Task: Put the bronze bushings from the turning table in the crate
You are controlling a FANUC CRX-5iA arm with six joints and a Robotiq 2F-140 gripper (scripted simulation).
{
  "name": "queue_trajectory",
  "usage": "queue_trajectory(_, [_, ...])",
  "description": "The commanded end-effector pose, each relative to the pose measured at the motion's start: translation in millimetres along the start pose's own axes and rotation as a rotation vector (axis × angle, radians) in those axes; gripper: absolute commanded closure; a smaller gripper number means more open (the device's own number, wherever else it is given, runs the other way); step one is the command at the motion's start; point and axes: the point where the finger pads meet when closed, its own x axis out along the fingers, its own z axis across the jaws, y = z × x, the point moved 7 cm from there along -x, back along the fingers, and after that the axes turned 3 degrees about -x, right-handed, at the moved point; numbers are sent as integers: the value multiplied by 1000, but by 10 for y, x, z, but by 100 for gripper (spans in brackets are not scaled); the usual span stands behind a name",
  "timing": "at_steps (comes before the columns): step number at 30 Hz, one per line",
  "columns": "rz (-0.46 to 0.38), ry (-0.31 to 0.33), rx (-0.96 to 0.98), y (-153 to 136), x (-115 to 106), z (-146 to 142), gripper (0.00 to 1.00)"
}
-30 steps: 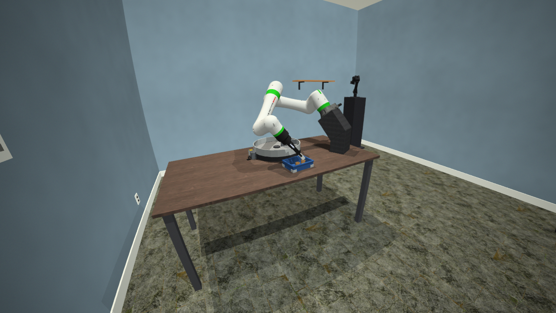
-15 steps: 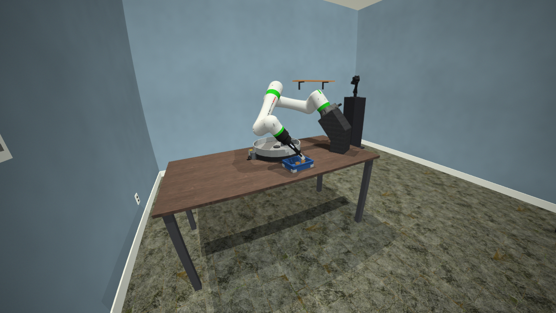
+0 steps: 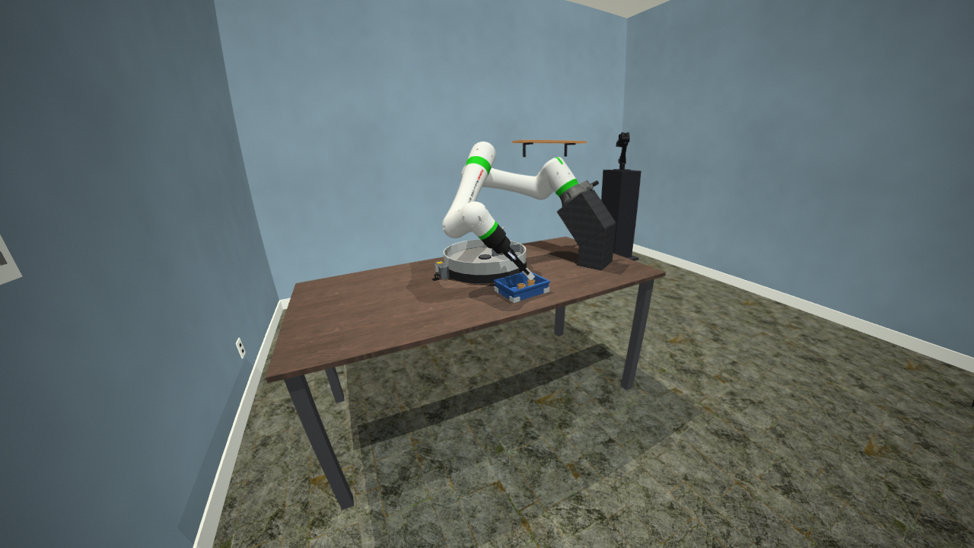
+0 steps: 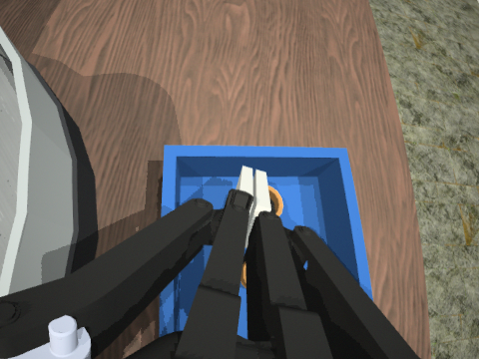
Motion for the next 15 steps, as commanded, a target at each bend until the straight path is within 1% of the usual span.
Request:
queue_trajectory(1, [0, 0, 0, 1, -2, 1, 100])
queue_trajectory(15, [0, 0, 0, -7, 7, 1, 100])
